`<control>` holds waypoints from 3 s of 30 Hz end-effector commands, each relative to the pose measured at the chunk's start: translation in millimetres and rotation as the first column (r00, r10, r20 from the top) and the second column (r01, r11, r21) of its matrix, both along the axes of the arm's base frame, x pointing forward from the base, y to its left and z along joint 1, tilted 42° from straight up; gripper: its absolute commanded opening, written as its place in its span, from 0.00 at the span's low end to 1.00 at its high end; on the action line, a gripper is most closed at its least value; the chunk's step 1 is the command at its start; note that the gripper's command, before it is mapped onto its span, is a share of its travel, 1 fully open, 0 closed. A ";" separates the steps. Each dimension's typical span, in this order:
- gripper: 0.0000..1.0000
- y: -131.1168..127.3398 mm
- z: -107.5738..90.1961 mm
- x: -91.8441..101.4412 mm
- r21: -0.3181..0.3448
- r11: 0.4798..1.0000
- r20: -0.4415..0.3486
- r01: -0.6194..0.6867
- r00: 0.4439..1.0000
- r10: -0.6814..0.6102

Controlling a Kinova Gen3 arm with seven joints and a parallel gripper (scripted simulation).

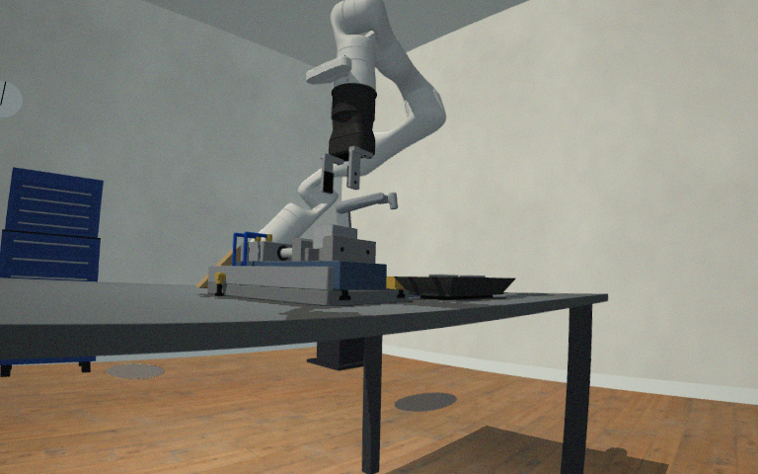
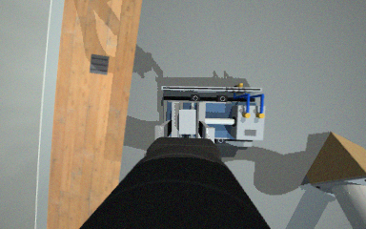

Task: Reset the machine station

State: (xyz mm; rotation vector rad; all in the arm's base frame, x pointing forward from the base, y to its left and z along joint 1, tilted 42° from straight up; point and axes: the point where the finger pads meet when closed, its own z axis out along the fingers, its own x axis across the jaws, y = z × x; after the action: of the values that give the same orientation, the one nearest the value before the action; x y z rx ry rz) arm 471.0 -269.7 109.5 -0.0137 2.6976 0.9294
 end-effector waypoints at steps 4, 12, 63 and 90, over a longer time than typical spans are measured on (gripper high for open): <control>1.00 -3.1 5.1 -3.1 0.001 1.000 -0.005 0.005 1.000 -0.005; 0.00 -2.9 5.0 -3.3 0.002 1.000 -0.005 0.005 1.000 -0.005; 0.00 -2.9 5.0 -3.3 0.002 1.000 -0.005 0.005 1.000 -0.005; 0.00 -2.3 -9.0 -40.5 0.004 1.000 -0.004 -0.001 1.000 0.001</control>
State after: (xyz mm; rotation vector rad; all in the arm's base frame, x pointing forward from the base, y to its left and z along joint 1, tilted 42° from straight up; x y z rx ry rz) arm 431.8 -267.2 99.2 -0.0106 2.7005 0.9541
